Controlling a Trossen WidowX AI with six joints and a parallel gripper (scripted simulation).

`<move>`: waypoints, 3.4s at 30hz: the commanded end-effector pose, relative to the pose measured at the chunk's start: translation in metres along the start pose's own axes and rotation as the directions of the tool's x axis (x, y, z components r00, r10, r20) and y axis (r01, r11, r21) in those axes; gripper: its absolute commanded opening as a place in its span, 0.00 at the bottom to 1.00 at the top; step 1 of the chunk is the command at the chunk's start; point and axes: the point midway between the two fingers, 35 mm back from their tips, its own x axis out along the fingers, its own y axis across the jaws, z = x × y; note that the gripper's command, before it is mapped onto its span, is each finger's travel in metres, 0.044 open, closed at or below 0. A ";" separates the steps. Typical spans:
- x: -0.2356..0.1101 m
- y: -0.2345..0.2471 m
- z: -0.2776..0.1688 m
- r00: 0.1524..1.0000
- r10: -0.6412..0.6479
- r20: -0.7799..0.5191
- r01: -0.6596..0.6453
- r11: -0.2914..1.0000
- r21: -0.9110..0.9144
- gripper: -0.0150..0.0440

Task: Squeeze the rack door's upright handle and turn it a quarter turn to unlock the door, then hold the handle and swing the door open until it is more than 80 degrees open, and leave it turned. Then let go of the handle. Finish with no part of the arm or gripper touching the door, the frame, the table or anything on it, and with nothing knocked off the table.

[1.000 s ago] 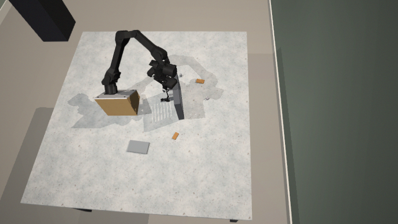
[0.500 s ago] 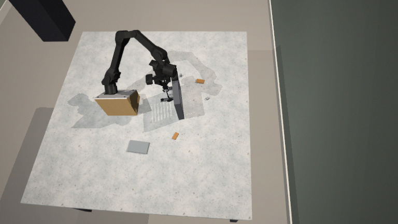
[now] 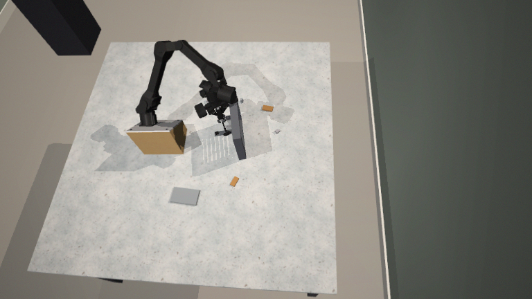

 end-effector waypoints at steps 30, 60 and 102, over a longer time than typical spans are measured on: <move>0.001 0.000 -0.001 1.000 0.003 -0.006 0.003 0.587 0.810 0.74; 0.001 0.000 -0.001 1.000 0.002 -0.004 0.004 -0.757 0.653 0.74; 0.001 0.000 0.000 1.000 0.001 -0.002 0.000 -0.877 -0.481 0.60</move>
